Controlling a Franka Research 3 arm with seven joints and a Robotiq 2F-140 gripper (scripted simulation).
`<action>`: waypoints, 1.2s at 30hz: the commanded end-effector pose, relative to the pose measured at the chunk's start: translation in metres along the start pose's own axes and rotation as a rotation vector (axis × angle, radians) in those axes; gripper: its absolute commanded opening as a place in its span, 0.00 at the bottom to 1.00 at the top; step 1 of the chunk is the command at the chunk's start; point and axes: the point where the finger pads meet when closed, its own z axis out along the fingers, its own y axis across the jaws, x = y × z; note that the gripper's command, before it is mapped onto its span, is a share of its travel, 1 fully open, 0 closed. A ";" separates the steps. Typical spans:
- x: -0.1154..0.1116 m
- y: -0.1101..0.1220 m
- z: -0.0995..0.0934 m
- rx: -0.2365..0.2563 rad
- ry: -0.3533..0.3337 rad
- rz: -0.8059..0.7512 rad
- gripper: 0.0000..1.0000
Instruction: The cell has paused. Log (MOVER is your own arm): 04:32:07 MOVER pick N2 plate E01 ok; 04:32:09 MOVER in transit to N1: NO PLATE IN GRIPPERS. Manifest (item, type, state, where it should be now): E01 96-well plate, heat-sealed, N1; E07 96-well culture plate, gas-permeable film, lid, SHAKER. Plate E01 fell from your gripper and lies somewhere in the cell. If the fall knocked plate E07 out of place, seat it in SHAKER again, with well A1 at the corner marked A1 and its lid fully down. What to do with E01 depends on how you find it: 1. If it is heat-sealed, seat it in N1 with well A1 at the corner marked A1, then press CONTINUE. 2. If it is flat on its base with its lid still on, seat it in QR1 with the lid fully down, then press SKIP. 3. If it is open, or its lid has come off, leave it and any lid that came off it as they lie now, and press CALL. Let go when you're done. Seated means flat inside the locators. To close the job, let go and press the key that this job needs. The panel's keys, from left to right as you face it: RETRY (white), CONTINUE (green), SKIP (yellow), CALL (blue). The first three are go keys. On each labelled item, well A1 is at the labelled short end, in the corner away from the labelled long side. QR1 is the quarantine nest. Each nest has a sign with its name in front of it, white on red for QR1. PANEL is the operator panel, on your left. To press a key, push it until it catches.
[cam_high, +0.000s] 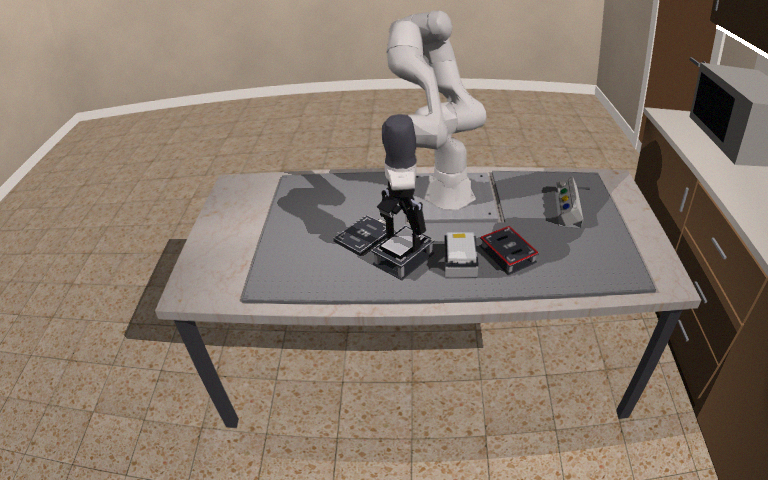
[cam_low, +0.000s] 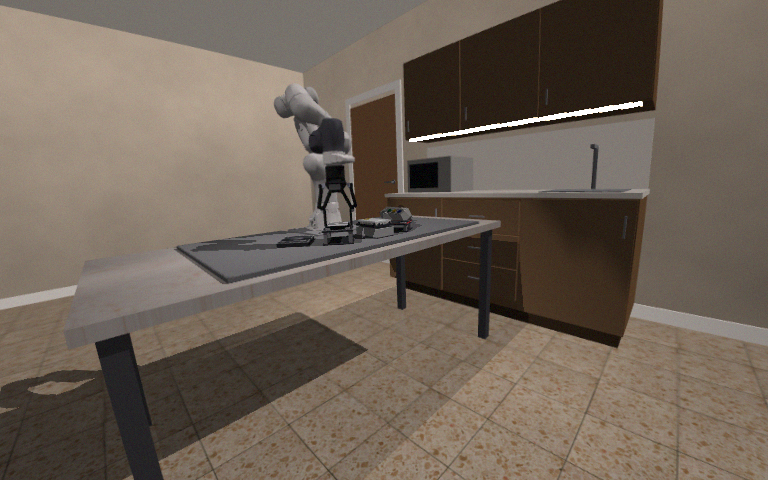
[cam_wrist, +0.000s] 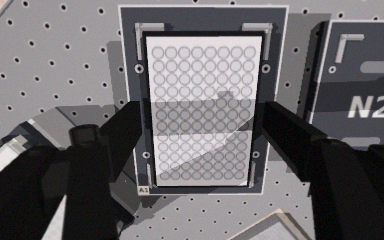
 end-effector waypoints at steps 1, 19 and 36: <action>0.001 0.000 0.000 -0.001 0.002 -0.007 0.70; 0.001 0.000 -0.002 -0.001 0.002 -0.007 0.70; 0.001 0.000 -0.035 -0.001 0.002 -0.007 0.70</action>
